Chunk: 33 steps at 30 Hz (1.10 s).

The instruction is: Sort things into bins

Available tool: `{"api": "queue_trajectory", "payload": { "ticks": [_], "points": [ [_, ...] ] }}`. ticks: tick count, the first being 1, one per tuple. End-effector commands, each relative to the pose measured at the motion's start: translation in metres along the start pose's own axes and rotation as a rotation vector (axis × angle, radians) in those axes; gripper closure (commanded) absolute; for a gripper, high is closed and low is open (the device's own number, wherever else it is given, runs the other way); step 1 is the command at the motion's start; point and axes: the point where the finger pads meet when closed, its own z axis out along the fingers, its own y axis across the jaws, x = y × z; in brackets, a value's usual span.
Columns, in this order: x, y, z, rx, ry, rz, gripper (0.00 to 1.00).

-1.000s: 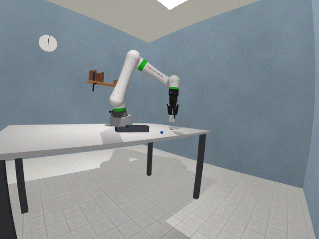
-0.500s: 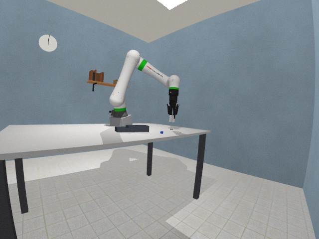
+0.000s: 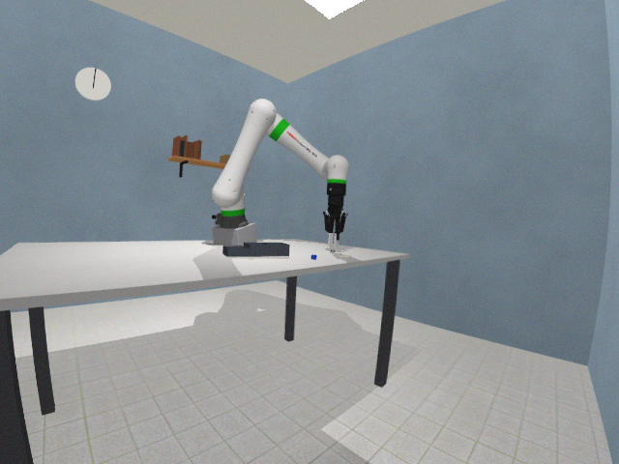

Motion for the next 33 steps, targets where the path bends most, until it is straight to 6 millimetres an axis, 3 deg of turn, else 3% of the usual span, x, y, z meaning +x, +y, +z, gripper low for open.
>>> {"api": "queue_trajectory", "payload": {
  "ticks": [1,12,24,25,33],
  "points": [
    [0.000,0.000,0.012,0.001,0.000,0.000,0.74],
    [0.000,0.000,0.024,0.001,0.000,0.000,0.74],
    [0.000,0.000,0.024,0.001,0.000,0.000,0.74],
    [0.000,0.000,0.024,0.001,0.000,0.000,0.85],
    [0.000,0.000,0.024,0.001,0.000,0.000,0.85]
  ]
}}
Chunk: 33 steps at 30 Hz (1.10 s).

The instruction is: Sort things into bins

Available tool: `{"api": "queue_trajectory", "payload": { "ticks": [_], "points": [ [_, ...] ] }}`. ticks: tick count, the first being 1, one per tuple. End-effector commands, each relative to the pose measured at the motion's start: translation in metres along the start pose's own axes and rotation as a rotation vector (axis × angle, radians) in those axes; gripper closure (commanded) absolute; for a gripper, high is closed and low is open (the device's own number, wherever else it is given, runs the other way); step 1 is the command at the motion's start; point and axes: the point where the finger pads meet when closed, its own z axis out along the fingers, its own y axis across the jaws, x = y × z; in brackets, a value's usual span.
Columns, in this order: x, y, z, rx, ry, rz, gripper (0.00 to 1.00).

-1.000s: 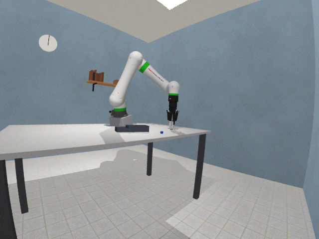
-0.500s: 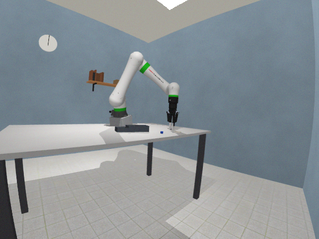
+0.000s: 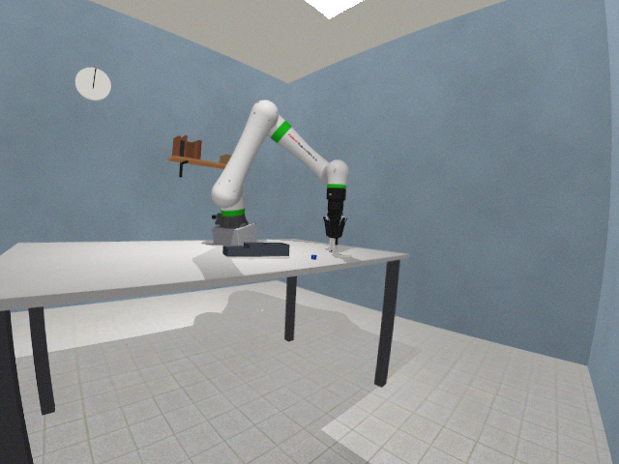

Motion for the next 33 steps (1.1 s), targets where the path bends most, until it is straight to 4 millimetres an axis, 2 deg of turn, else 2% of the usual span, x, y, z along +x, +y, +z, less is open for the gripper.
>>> {"api": "queue_trajectory", "payload": {
  "ticks": [1,23,33],
  "points": [
    [0.000,0.000,0.000,0.000,0.000,0.000,0.85],
    [0.000,0.000,0.000,0.000,0.000,0.000,0.85],
    [0.000,0.000,-0.033,0.000,0.000,0.000,0.85]
  ]
}}
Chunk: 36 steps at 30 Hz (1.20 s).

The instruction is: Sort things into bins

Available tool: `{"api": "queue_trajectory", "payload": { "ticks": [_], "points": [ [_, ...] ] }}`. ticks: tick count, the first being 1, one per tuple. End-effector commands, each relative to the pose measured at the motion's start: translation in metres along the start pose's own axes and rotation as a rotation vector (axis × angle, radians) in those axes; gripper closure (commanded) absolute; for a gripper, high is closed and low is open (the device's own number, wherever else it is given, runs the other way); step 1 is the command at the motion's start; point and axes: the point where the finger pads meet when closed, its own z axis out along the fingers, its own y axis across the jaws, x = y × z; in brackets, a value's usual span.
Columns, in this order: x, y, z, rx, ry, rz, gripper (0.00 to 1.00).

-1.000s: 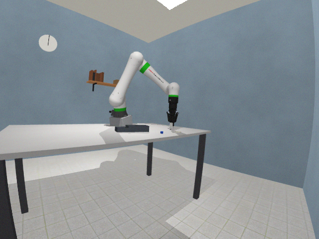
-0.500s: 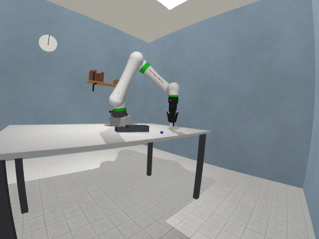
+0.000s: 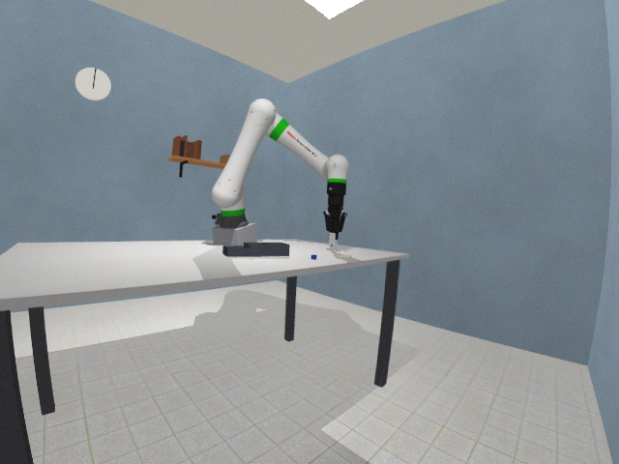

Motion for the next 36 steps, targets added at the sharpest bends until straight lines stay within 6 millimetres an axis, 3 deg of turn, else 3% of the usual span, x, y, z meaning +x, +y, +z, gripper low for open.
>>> {"api": "queue_trajectory", "payload": {
  "ticks": [1,10,27,36],
  "points": [
    [0.000,0.000,-0.010,0.000,0.000,0.000,0.85],
    [0.000,0.000,-0.034,0.000,0.000,0.000,0.85],
    [0.000,0.000,-0.040,0.000,0.000,0.000,0.85],
    [0.053,0.011,-0.040,0.000,0.000,0.000,0.85]
  ]
}}
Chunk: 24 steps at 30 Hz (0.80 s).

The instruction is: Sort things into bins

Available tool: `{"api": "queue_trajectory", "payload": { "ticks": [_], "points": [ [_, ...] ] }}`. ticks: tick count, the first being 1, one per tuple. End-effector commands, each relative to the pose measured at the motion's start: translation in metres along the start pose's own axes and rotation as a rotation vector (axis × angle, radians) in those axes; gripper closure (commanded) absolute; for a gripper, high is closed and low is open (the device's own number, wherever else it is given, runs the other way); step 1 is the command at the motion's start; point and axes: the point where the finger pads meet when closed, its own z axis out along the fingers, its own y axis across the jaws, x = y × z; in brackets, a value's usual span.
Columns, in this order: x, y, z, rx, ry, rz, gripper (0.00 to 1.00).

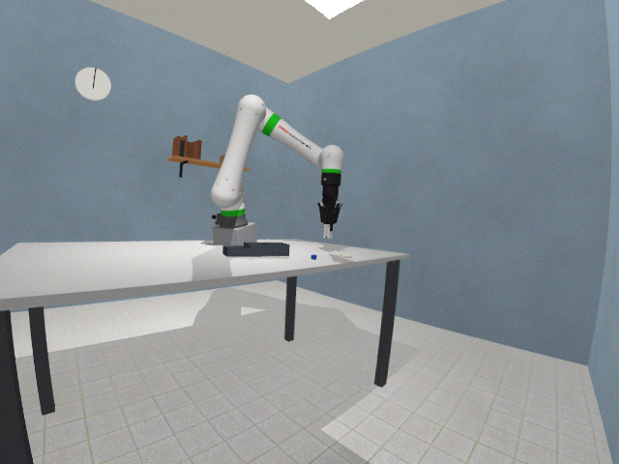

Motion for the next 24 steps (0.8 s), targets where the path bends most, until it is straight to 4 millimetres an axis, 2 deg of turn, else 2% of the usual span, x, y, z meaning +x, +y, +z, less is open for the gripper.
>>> {"api": "queue_trajectory", "payload": {
  "ticks": [1,3,18,20,24],
  "points": [
    [0.021,0.004,-0.001,0.001,-0.001,0.000,0.85],
    [0.021,0.004,-0.001,0.001,-0.001,0.000,0.85],
    [0.109,0.022,0.000,0.001,-0.001,0.000,0.85],
    [0.109,0.022,0.000,0.001,-0.001,0.000,0.85],
    [0.132,0.027,0.000,0.001,-0.001,0.000,0.85]
  ]
}}
